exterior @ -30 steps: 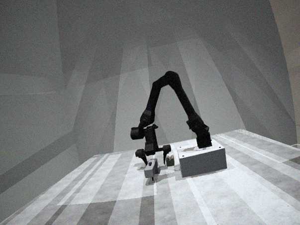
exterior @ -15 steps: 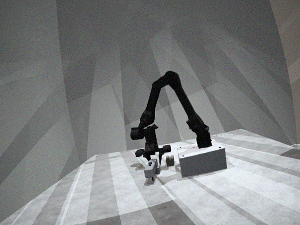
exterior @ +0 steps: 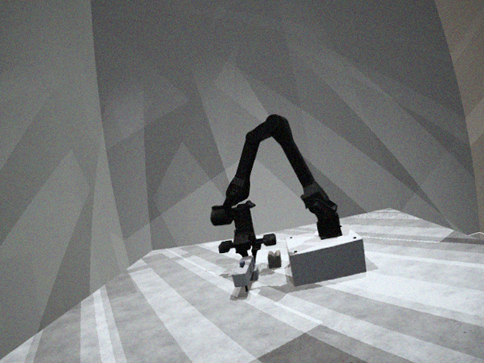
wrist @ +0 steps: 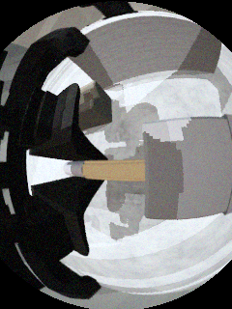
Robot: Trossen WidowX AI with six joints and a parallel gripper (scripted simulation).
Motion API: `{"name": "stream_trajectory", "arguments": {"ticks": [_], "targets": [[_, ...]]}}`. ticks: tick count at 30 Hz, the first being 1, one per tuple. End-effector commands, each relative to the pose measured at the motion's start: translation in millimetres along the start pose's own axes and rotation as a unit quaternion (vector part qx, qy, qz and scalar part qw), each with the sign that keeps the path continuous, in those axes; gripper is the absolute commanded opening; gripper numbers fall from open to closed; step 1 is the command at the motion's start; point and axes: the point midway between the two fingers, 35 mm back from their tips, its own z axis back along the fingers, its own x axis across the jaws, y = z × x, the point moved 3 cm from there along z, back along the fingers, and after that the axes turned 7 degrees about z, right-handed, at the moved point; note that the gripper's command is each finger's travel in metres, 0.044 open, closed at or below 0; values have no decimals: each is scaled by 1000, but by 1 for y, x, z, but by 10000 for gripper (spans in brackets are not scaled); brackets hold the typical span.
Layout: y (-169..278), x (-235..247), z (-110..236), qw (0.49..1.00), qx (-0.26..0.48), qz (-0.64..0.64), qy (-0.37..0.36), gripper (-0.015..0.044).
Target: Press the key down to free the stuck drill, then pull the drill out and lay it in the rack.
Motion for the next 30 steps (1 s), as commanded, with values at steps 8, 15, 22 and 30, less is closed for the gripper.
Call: {"name": "stream_trajectory", "arguments": {"ticks": [8,15,22,30], "targets": [[0,1,3,1000,-2,-2,0,0],[0,1,3,1000,-1,-2,0,0],[10,2,2,1000,-1,-2,0,0],[22,3,1,1000,0,-2,0,0]]}}
